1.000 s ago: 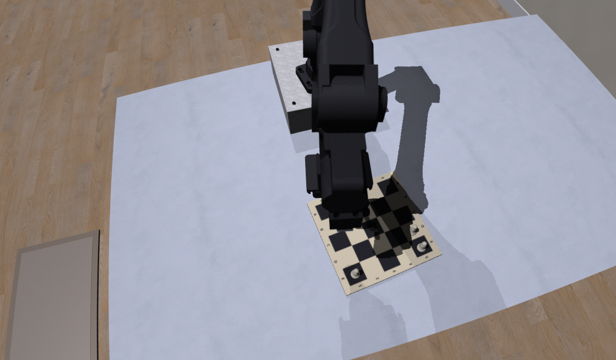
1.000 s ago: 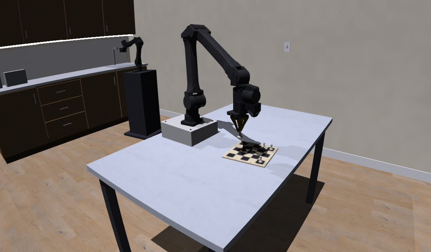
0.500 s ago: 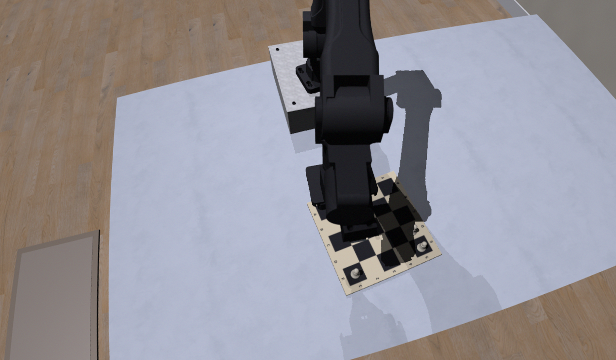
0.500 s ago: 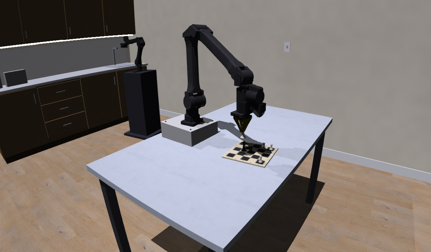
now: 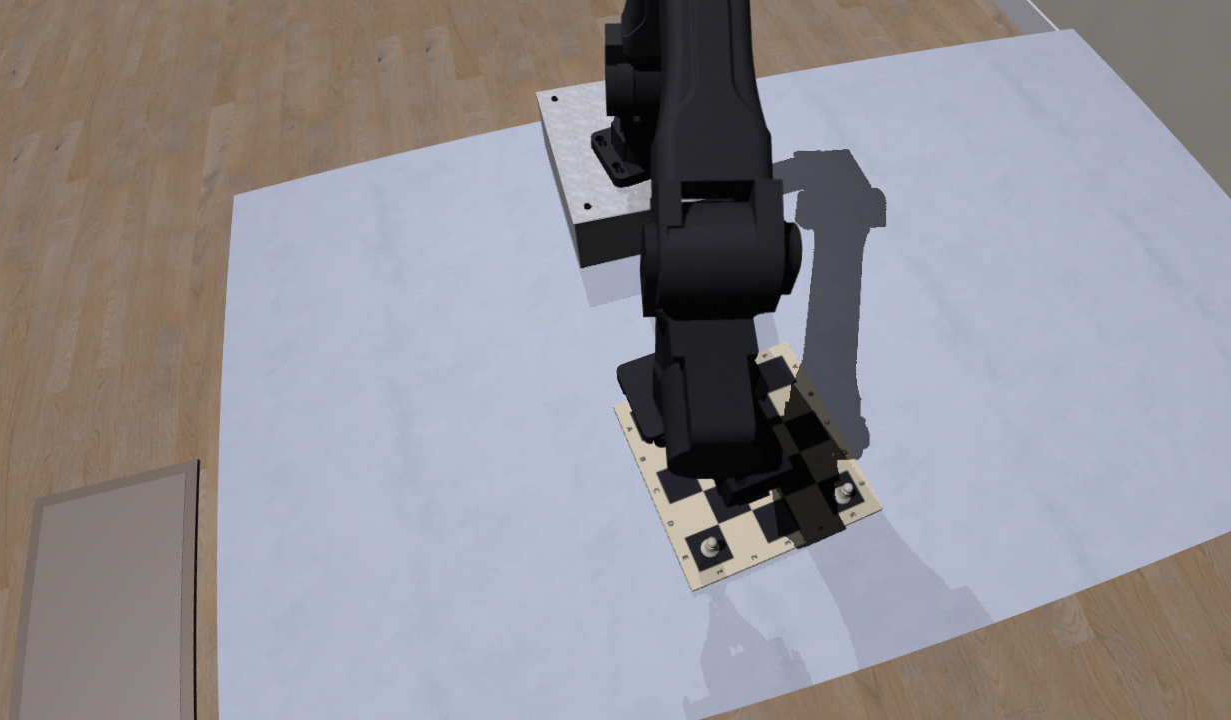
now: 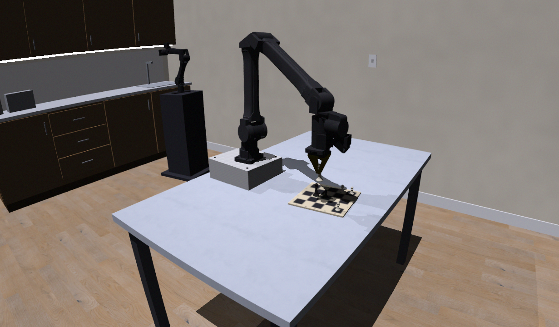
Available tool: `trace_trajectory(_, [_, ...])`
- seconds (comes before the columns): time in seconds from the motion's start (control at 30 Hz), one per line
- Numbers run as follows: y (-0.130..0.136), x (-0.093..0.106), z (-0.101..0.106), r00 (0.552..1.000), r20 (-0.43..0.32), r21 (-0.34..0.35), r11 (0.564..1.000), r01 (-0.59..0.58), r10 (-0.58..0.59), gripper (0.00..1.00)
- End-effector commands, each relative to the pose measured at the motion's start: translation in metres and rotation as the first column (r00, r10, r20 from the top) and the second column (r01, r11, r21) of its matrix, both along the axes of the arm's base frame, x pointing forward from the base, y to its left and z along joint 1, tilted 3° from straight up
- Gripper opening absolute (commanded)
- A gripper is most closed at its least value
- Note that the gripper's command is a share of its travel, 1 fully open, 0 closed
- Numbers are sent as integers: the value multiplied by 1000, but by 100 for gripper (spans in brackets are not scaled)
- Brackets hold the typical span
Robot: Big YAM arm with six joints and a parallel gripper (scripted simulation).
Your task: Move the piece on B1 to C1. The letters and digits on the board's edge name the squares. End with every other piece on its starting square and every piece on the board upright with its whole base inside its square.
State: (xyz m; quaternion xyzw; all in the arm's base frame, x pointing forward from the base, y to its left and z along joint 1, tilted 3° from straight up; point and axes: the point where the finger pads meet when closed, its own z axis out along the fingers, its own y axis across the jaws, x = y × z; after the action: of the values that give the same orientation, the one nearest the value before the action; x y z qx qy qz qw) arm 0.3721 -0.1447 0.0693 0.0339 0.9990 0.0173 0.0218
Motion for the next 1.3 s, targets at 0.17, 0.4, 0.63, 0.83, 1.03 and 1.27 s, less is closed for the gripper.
trace_trajectory(0.17, [-3,4,-9,1000,13,-4,1000,-7,8,0])
trace_trajectory(0.4, [0,6,-27,1000,12,-3,1000,-8,8,0])
trace_trajectory(0.63, [4,8,-62,1000,11,-2,1000,-6,6,0])
trace_trajectory(0.83, [5,9,-83,1000,11,-2,1000,-7,7,0])
trace_trajectory(1.03, [3,14,-91,1000,21,-6,1000,-8,8,0])
trace_trajectory(1.27, [1,19,-86,999,43,-15,1000,-8,9,0])
